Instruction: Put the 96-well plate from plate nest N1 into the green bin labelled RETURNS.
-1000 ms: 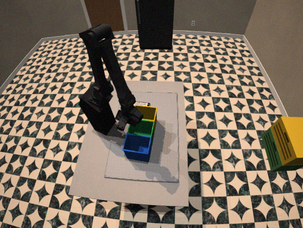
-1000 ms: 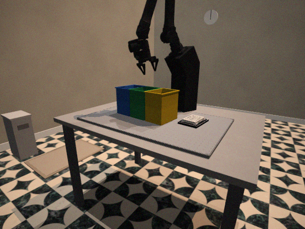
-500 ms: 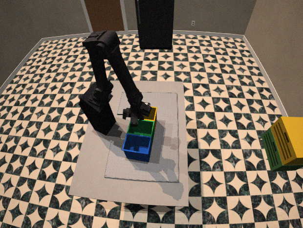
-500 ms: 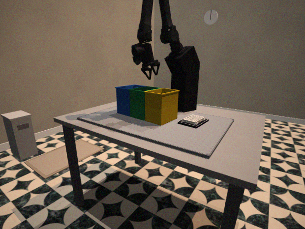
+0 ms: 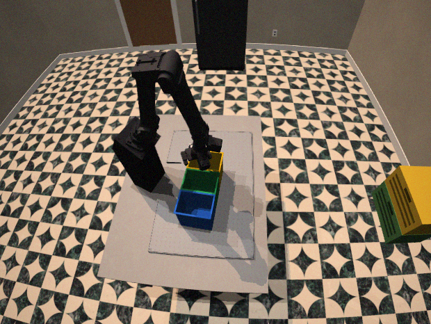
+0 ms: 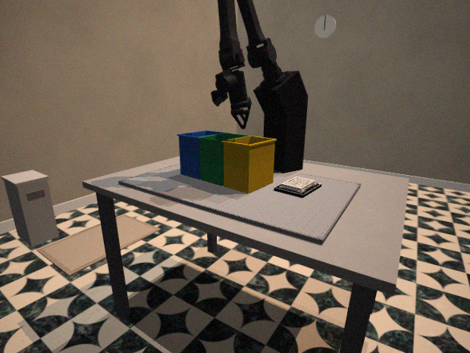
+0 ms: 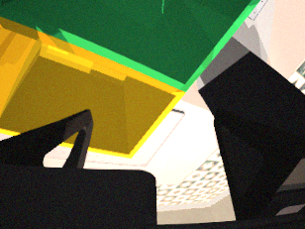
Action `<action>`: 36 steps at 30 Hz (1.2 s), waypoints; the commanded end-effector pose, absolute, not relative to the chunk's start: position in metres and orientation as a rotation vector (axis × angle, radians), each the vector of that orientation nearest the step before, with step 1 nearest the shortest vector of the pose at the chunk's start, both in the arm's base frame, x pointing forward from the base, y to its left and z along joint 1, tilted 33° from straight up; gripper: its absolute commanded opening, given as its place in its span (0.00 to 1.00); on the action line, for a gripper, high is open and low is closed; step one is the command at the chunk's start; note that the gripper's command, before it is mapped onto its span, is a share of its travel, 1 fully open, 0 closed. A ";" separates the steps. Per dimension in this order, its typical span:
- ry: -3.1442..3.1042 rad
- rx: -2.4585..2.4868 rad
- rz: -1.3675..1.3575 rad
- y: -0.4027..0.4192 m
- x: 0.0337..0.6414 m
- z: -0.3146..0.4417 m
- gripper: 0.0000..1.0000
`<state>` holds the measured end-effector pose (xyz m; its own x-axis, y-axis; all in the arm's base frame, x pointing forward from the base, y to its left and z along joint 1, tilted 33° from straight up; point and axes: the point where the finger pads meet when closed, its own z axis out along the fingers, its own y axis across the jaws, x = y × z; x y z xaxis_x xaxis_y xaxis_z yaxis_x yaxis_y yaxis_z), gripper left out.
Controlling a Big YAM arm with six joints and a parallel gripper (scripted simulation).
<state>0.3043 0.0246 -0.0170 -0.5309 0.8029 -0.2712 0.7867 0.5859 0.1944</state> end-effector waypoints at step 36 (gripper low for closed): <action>2.631 0.268 -0.122 0.194 0.297 -0.063 1.00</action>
